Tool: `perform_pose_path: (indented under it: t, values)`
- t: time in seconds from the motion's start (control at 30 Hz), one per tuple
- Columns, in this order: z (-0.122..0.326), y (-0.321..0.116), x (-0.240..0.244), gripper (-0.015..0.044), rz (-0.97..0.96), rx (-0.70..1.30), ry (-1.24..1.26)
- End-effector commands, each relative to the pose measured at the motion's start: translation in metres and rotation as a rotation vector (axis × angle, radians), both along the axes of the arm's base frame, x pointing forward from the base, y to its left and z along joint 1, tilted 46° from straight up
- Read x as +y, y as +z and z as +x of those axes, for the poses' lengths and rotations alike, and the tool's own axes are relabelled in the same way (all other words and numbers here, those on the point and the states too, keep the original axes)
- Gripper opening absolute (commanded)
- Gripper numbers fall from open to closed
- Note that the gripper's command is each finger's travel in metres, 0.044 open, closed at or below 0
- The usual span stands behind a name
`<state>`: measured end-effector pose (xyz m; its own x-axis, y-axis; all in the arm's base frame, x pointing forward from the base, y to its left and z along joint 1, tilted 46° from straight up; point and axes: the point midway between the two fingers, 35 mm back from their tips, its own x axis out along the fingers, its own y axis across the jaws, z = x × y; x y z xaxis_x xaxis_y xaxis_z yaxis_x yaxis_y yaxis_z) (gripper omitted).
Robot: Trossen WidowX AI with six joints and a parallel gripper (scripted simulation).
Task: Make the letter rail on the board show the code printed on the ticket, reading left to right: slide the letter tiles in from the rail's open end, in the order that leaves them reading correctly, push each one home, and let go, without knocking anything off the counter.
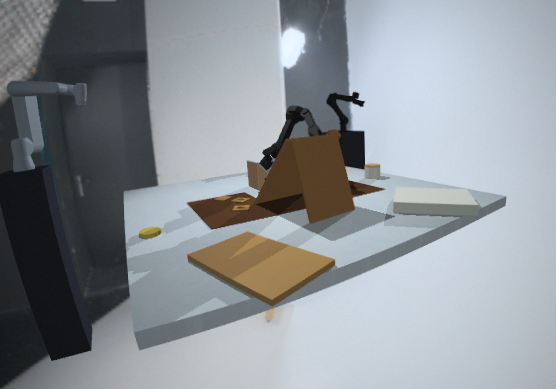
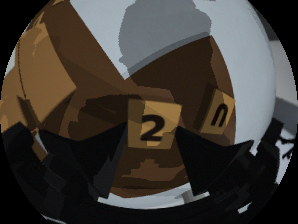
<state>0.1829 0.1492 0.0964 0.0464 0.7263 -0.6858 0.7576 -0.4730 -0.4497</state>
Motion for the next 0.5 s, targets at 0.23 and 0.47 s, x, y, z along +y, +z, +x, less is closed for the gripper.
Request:
perform_pose_path:
  t: [0.23, 0.47]
  values:
    - [-0.0016, 0.0026, -0.0059, 0.0000, -0.002, -0.001, -0.001]
    - [-0.0027, 0.0036, -0.0095, 0.0000, -0.002, -0.001, -0.001]
